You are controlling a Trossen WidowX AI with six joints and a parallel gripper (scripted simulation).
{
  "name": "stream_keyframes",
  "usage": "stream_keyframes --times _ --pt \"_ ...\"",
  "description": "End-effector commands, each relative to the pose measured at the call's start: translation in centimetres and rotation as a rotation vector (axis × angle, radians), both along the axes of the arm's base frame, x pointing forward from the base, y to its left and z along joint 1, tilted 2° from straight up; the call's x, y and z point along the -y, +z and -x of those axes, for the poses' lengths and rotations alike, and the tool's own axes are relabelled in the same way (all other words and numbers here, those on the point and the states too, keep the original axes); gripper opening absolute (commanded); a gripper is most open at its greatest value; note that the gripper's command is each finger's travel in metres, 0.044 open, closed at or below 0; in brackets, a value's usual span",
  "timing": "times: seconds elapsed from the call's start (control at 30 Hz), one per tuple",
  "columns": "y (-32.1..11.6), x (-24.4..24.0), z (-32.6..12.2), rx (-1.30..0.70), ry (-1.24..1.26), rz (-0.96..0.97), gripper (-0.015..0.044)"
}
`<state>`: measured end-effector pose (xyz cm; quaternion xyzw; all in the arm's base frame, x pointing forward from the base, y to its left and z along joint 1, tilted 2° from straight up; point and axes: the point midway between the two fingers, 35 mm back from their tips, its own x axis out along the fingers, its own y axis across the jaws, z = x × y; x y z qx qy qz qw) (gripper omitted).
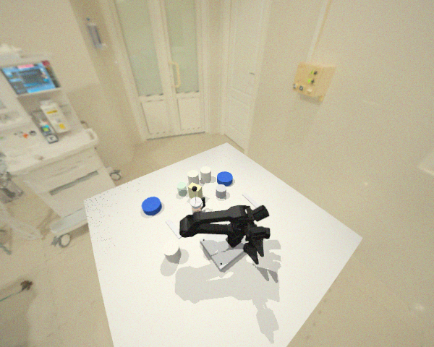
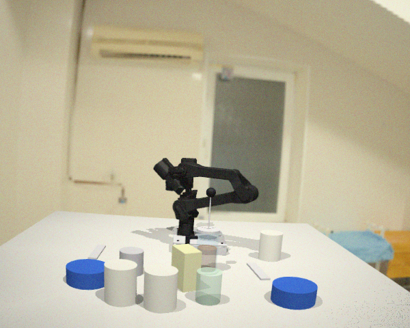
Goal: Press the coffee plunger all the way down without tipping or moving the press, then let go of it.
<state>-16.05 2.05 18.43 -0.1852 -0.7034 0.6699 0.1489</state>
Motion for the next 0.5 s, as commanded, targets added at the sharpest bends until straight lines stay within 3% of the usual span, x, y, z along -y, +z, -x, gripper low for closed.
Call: stream_keyframes --times 0.0,0.27,0.47 --pt "0.0 0.1 0.0 0.001 0.005 0.003 0.0426" --pt "-0.1 4.1 0.4 0.073 0.239 0.110 0.0440" --pt "0.5 10.9 -1.3 0.208 0.613 0.274 0.0440"
